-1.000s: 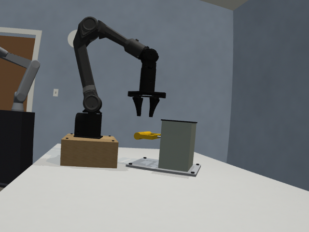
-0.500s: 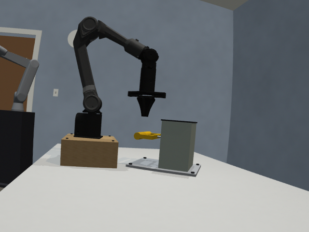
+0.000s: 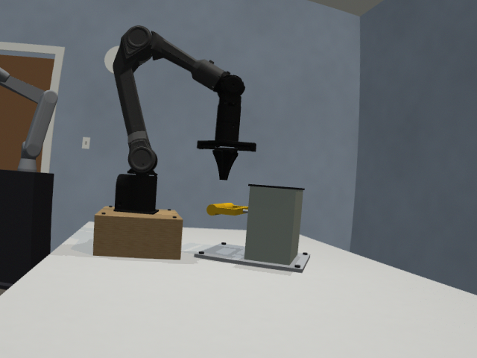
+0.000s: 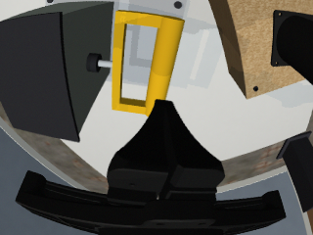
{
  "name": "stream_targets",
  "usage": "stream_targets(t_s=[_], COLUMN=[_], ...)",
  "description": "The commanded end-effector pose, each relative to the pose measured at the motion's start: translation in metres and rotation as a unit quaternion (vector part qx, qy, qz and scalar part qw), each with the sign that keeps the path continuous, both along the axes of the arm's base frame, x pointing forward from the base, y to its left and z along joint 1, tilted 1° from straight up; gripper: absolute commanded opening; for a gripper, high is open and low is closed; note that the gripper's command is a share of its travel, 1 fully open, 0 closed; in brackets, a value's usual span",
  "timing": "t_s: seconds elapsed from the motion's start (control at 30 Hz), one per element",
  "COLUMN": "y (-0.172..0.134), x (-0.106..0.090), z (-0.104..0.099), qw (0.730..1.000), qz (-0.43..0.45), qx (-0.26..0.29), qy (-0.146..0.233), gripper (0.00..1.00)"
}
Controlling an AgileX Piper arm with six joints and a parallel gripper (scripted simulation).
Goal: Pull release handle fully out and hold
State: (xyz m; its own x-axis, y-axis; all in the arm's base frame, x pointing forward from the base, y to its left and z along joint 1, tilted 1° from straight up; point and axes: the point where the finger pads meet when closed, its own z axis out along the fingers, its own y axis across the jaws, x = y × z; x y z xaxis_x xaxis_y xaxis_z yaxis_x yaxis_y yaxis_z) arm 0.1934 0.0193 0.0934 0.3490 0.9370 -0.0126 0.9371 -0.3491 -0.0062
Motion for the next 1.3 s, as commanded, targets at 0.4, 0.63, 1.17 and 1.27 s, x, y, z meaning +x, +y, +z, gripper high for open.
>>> stream_targets(t_s=[0.4,0.63,1.17,1.27], y=[0.0001,0.0004,0.0011,0.0012], x=[0.0003,0.0004,0.0005,0.0005], z=[0.0008,0.0008,0.0009,0.0009], qw=[0.982,0.920,0.583,0.519], qz=[0.187,0.392,0.812,0.855], qx=[0.002,0.004,0.007,0.008], qy=[0.000,0.002,0.007,0.007], gripper=[0.00,0.00,0.00,0.00])
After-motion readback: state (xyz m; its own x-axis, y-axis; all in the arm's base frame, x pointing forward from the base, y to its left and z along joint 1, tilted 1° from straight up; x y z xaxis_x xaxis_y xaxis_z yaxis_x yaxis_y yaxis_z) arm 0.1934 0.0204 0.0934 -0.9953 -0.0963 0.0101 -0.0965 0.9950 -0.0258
